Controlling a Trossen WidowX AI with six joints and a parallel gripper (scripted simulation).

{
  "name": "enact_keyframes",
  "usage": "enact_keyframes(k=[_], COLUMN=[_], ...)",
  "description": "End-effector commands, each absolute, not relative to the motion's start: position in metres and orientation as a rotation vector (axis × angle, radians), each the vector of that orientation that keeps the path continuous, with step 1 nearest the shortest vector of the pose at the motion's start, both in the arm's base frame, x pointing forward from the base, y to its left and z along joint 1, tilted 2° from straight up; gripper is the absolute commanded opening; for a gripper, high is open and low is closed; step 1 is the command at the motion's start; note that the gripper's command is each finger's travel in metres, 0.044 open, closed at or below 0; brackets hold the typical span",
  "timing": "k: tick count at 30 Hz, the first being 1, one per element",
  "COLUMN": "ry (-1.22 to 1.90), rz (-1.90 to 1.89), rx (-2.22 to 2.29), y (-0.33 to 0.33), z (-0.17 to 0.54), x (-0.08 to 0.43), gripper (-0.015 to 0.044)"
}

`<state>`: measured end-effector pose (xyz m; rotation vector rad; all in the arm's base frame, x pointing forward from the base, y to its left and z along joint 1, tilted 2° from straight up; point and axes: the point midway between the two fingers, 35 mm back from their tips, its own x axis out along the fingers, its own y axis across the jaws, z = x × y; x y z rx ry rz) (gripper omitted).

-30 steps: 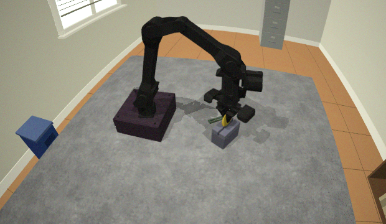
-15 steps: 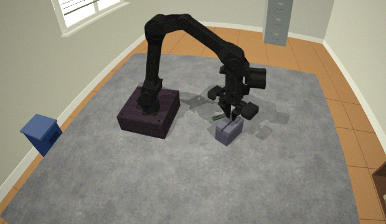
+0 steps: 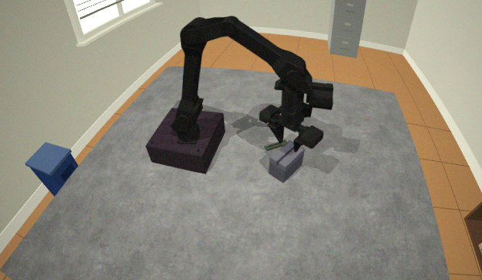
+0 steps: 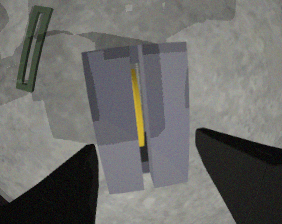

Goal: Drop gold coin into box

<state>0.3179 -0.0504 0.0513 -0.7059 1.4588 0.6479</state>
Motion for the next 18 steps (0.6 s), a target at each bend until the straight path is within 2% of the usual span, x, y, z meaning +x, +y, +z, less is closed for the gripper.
enact_keyframes(k=[1,5,8,18], ry=[1.449,1.452,1.455,1.455], rz=[0.64,0.643,0.646,0.646], rx=[-0.71,-0.709,-0.708,-0.708], y=[-0.05,-0.049,-0.048,-0.048], z=[0.062,0.084,0.106,0.106], x=[0.319,0.318,0.314,0.314], gripper=[0.0344,0.044,0.044,0.044])
